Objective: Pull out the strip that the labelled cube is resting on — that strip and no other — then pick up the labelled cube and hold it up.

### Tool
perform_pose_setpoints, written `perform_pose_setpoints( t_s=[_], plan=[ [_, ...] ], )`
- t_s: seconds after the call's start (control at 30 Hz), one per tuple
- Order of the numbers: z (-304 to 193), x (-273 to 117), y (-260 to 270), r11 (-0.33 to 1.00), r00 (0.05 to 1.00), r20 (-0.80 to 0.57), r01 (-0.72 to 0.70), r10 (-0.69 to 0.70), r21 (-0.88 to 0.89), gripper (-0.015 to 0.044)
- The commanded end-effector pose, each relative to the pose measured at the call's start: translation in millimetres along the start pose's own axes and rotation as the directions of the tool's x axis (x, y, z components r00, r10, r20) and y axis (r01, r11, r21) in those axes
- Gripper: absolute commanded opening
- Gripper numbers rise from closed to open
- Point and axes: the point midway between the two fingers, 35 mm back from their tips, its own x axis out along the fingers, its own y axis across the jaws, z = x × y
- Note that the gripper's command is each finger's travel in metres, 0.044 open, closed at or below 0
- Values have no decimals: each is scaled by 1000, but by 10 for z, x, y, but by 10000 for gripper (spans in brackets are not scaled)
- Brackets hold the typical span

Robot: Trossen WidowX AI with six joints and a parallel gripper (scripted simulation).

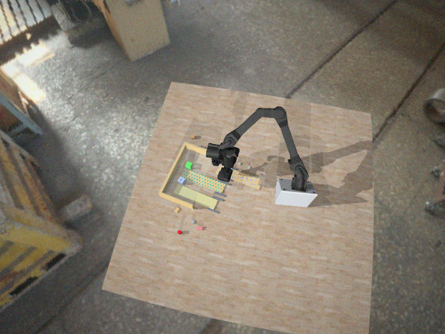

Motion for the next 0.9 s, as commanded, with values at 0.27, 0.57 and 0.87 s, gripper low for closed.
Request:
perform_pose_setpoints(
  t_s=[0.27,0.57,0.87],
  plan=[
    [-329,-39,35,1000,1000,1,4,-4,2,0],
    [-618,-32,64,1000,1000,0,4,-4,1,0],
    [-616,-384,69,1000,1000,0,2,-2,1,0]
  ],
)
